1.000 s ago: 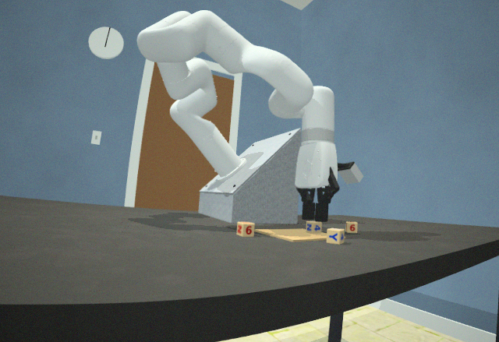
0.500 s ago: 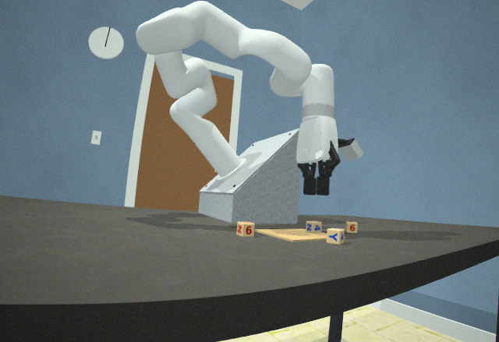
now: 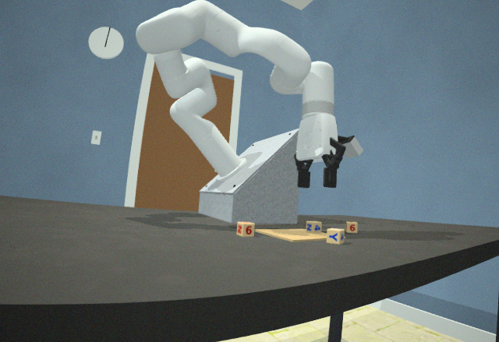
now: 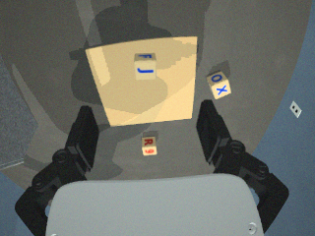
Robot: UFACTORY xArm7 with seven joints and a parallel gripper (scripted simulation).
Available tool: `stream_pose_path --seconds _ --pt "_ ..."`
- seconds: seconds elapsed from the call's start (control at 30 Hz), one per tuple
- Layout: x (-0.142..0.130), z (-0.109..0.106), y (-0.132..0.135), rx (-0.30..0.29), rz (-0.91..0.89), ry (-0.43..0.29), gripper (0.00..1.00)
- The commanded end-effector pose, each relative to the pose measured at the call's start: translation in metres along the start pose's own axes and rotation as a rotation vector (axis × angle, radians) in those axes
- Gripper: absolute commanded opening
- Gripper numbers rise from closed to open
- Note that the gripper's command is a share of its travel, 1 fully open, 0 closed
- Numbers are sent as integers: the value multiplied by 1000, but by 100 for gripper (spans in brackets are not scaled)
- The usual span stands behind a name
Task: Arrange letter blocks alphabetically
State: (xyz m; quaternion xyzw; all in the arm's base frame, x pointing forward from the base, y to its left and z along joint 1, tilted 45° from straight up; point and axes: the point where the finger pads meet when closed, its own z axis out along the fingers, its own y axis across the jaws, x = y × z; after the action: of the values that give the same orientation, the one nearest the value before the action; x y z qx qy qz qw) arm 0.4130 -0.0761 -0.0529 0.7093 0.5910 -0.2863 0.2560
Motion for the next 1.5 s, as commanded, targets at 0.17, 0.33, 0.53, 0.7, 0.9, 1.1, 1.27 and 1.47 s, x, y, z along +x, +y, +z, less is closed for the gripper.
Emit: stream_pose_path --seconds 0.17,0.33,0.53,0.7,0.9,1.1,1.27,1.47 --pt "1 -2 1 -4 0 3 100" --pt "1 -2 1 -4 -5 3 100" --pt "7 -2 1 -5 -105 1 100" --pt "13 -1 2 -6 -232 -1 100" --pt "18 -1 2 -7 -320 -2 100" --pt "26 0 1 -7 -483 -4 100" --pt "32 1 1 -7 -593 -6 100" --pt "37 1 1 -8 -681 -7 100"
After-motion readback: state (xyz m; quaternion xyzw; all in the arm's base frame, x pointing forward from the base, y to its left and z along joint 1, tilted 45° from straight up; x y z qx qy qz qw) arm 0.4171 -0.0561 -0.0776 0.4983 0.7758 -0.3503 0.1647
